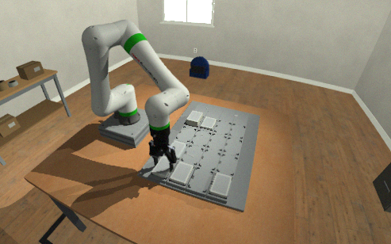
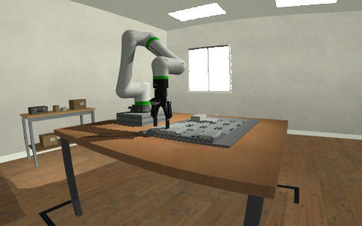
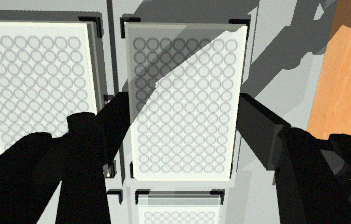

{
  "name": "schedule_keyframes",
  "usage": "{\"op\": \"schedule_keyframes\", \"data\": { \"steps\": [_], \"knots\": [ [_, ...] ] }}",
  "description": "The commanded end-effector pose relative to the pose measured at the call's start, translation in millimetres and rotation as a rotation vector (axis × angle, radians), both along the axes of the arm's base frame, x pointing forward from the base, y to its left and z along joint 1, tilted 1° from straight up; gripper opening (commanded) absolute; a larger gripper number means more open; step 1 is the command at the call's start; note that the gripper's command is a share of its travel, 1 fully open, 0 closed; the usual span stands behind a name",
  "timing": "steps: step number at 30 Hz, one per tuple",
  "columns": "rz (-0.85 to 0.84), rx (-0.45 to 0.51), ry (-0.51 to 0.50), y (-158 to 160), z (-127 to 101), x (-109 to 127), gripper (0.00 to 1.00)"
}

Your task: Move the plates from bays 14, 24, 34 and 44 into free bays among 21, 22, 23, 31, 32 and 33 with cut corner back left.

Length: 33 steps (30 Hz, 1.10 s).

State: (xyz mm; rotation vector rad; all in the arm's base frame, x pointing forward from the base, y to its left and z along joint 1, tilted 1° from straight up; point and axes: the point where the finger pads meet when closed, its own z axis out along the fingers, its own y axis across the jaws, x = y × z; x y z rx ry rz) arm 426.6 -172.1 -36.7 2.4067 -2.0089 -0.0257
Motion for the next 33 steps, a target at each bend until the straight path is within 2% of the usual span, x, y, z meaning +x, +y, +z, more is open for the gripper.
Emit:
{"op": "schedule_keyframes", "data": {
  "steps": [1,33],
  "knots": [
    [0.0,-0.001,-0.002,-0.3,0.8,0.7,0.61],
    [0.0,-0.001,-0.002,-0.3,1.5,0.7,0.6]
  ]
}}
